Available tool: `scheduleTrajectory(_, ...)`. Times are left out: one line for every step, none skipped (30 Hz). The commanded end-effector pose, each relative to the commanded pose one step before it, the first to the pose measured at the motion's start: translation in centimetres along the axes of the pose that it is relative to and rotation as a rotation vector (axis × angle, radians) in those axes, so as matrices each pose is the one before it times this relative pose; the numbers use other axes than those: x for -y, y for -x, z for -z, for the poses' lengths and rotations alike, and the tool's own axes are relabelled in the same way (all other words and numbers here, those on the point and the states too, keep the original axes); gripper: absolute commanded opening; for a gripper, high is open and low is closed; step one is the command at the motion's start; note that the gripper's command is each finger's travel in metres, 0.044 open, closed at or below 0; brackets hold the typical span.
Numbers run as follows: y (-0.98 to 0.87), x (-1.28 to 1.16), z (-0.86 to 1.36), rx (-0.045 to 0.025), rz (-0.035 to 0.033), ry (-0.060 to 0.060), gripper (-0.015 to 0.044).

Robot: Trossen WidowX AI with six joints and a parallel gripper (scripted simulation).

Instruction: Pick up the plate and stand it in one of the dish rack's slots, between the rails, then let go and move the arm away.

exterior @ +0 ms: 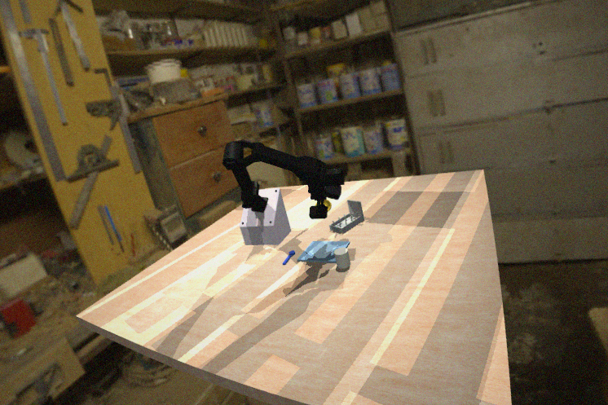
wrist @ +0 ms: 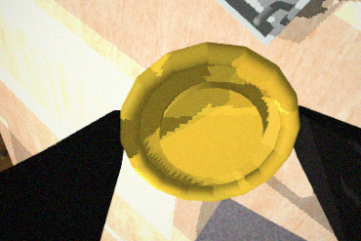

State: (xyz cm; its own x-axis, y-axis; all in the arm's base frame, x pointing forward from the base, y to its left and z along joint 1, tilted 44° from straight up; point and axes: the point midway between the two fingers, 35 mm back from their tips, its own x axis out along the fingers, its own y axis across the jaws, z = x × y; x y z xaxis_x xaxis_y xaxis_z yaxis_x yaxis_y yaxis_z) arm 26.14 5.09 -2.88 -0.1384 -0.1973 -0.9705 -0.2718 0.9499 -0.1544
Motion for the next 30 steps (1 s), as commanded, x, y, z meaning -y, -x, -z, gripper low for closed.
scheduleTrajectory(-0.827, 0.111, -0.038, 0.02015, -0.0761, 0.0876, 0.0)
scheduleTrajectory(-0.151, 0.054, -0.023, 0.00662, -0.01529, 0.0189, 0.0)
scheduleTrajectory(-0.146, 0.057, -0.021, 0.00721, -0.015, 0.019, 0.0)
scheduleTrajectory(-0.141, 0.061, -0.02, 0.00779, -0.0147, 0.0191, 0.0)
scheduleTrajectory(-0.136, 0.063, -0.019, 0.00836, -0.01438, 0.0191, 0.0)
scheduleTrajectory(-0.131, 0.066, -0.017, 0.00891, -0.01403, 0.0192, 0.0)
scheduleTrajectory(-0.125, 0.069, -0.015, 0.00945, -0.01367, 0.0193, 0.0)
scheduleTrajectory(-0.12, 0.071, -0.013, 0.00997, -0.01328, 0.0193, 0.0)
scheduleTrajectory(-0.115, 0.074, -0.011, 0.01048, -0.01288, 0.0194, 0.0)
scheduleTrajectory(-0.11, 0.076, -0.009, 0.01097, -0.01246, 0.0195, 0.0)
scheduleTrajectory(-0.104, 0.078, -0.007, 0.01145, -0.01202, 0.0195, 0.0)
scheduleTrajectory(-0.099, 0.08, -0.005, 0.01191, -0.01157, 0.0196, 0.0)
scheduleTrajectory(-0.094, 0.082, -0.002, 0.01235, -0.01109, 0.0197, 0.0)
scheduleTrajectory(-0.088, 0.083, 0.0, 0.01277, -0.01061, 0.0198, 0.0)
scheduleTrajectory(-0.083, 0.085, 0.002, 0.01317, -0.01011, 0.0199, 0.0)
scheduleTrajectory(-0.077, 0.086, 0.005, 0.01355, -0.00959, 0.02, 0.0)
scheduleTrajectory(-0.072, 0.087, 0.007, 0.01392, -0.00906, 0.0201, 0.0)
scheduleTrajectory(-0.067, 0.088, 0.01, 0.01426, -0.00852, 0.0202, 0.0)
scheduleTrajectory(-0.061, 0.089, 0.012, 0.01458, -0.00797, 0.0203, 0.0)
scheduleTrajectory(-0.06, 0.082, 0.024, 0.01445, -0.00771, 0.0204, 0.0)
scheduleTrajectory(-0.055, 0.082, 0.027, 0.01474, -0.00715, 0.0205, 0.0)
scheduleTrajectory(-0.05, 0.082, 0.029, 0.01501, -0.00658, 0.0206, 0.0)
scheduleTrajectory(-0.044, 0.082, 0.031, 0.01526, -0.00601, 0.0207, 0.0)
scheduleTrajectory(-0.039, 0.082, 0.033, 0.0155, -0.00541, 0.0208, 0.0)
scheduleTrajectory(-0.032, 0.085, 0.032, 0.01584, -0.00469, 0.0209, 0.0)
scheduleTrajectory(-0.026, 0.085, 0.034, 0.01604, -0.00407, 0.021, 0.0)
scheduleTrajectory(-0.021, 0.084, 0.036, 0.01619, -0.00346, 0.0211, 0.0)
scheduleTrajectory(-0.016, 0.084, 0.038, 0.01632, -0.00285, 0.0212, 0.0)
scheduleTrajectory(-0.01, 0.083, 0.04, 0.01642, -0.00224, 0.0213, 0.0)
scheduleTrajectory(-0.002, 0.09, 0.035, 0.01676, -0.0013, 0.0214, 0.0)
